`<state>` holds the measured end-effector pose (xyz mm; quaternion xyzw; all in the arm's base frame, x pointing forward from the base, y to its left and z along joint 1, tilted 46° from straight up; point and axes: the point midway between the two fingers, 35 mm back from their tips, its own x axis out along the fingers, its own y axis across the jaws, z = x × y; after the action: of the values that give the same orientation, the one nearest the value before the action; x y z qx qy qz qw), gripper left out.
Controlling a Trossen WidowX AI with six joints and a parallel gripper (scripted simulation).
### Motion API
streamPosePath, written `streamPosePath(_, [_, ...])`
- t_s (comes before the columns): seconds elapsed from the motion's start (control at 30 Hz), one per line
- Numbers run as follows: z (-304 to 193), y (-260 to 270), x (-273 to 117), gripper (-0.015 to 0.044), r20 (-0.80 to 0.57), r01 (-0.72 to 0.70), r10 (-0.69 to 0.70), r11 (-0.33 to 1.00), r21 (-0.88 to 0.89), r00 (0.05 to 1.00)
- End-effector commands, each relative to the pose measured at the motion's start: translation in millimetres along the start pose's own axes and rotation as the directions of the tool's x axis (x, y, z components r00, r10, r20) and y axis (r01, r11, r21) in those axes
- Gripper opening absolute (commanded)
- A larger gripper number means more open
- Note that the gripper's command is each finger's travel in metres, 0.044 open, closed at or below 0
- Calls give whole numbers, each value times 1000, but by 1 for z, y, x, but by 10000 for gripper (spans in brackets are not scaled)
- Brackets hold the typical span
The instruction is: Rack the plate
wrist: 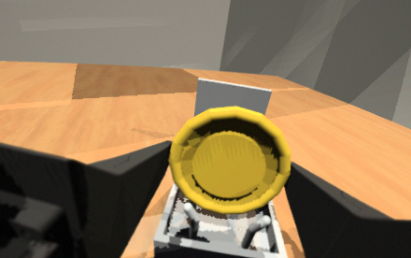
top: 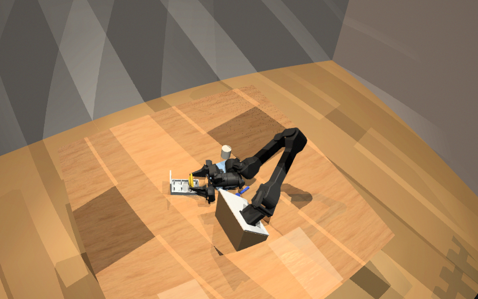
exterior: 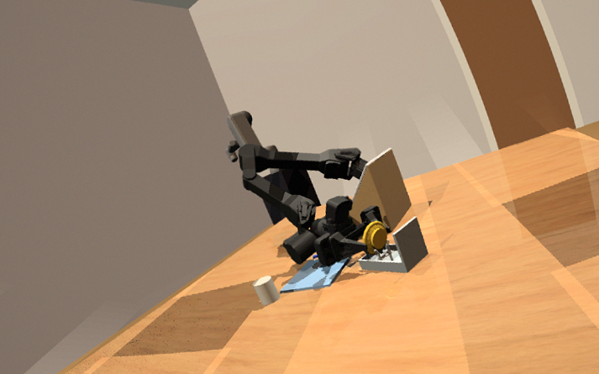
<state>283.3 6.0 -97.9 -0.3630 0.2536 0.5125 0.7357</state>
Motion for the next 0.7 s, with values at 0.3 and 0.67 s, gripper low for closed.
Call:
streamPosePath(0.3, [0,0,0,341,0,0,0,1000,0,1000])
streamPosePath(0.67, [0,0,0,400,0,0,0,1000,0,1000])
